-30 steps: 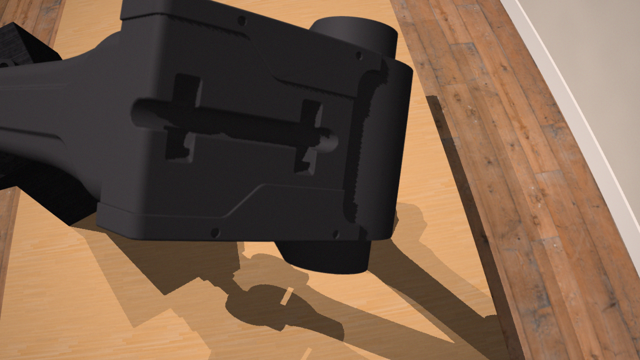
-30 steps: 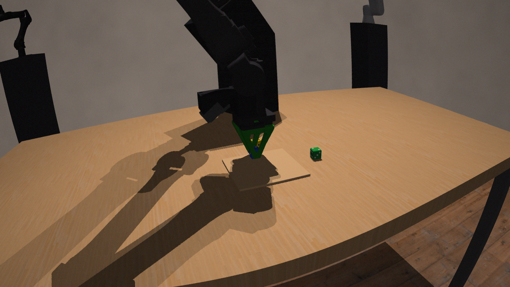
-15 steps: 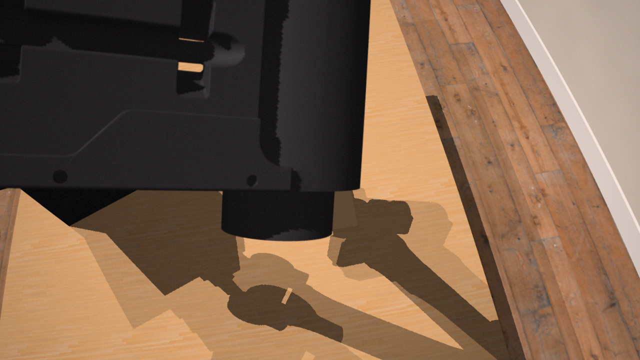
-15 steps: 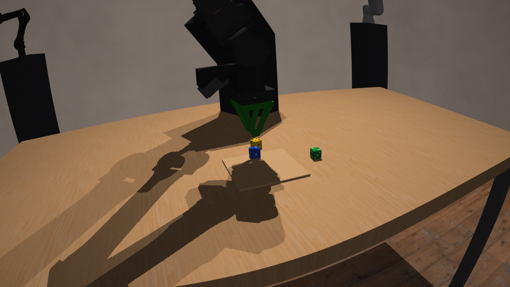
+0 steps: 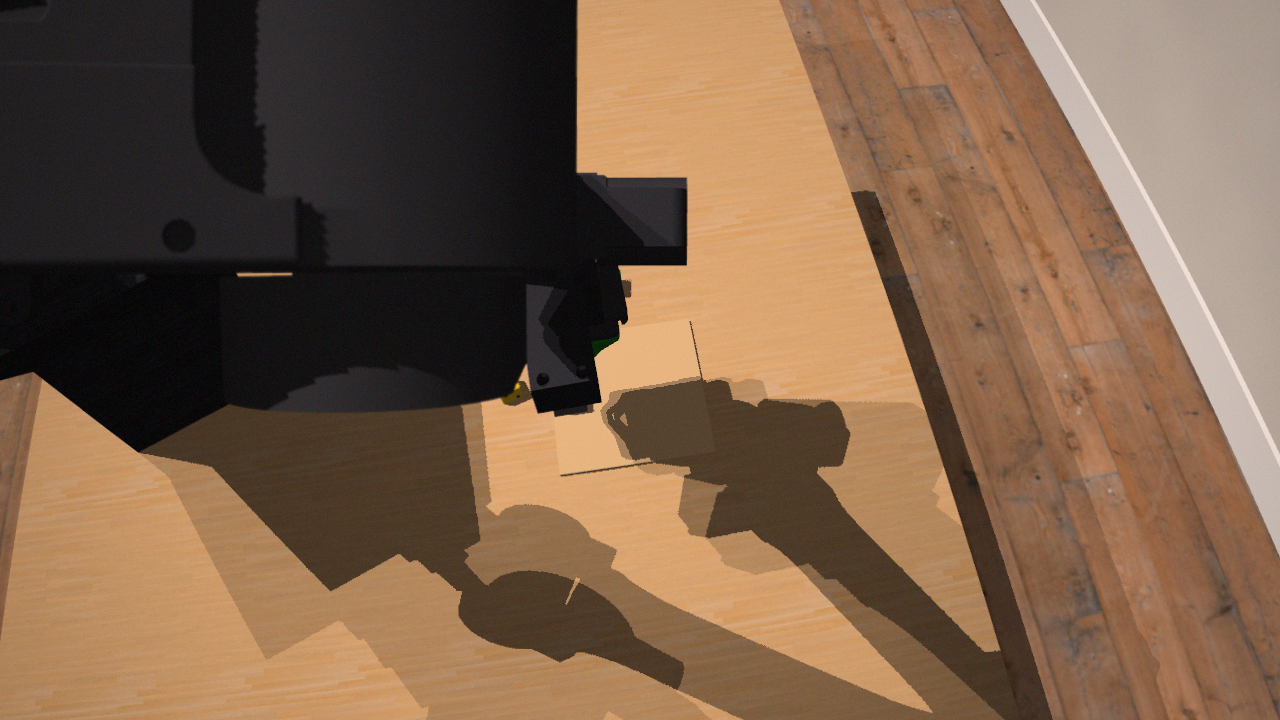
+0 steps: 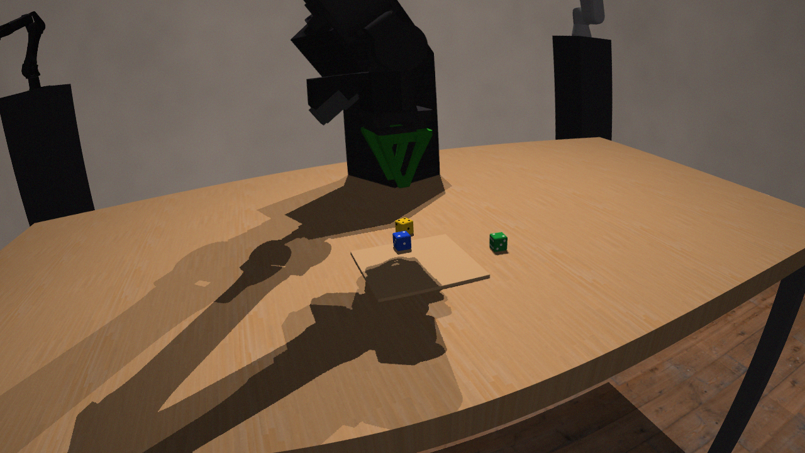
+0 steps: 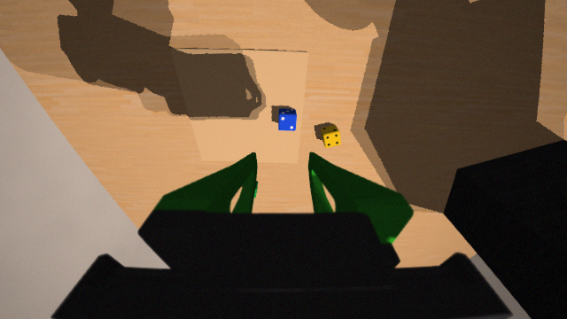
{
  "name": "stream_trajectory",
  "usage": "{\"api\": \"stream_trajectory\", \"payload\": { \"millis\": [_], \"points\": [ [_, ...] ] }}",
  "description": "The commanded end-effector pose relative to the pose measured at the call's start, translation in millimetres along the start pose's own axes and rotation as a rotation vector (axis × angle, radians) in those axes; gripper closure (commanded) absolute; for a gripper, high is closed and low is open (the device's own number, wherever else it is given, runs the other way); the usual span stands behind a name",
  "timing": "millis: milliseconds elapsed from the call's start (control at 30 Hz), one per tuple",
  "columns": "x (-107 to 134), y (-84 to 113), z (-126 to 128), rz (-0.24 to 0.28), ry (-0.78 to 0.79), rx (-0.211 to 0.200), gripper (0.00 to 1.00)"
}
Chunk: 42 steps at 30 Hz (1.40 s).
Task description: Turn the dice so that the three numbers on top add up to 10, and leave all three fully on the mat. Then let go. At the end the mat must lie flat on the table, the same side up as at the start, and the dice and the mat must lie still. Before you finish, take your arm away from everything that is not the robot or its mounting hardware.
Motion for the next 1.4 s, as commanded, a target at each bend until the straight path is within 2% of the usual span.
{"api": "stream_trajectory", "payload": {
  "millis": [0, 700, 1167, 1233, 1300, 1367],
  "points": [
    [0, 3.5, -5, 0.002, -0.014, 0.010, 0.00],
    [1, 3.4, -4, 0.002, -0.012, 0.010, 0.00],
    [39, -3.7, 31, 0.008, 0.486, 0.002, 0.00],
    [39, -3.7, 31, 0.008, 0.486, 0.002, 0.00],
    [46, -4.9, 37, 0.008, 0.592, 0.001, 0.00],
    [49, -5.3, 40, 0.008, 0.627, 0.001, 0.00]
  ]
}}
Point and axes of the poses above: the point where the finger pads meet when closed, its own y axis back along the fingers, its own z axis across the jaws, x = y × z, the point moved 2 cm from there along y, back along the fingers, and after that the axes turned 14 degrees about y, right-handed, at the moved point
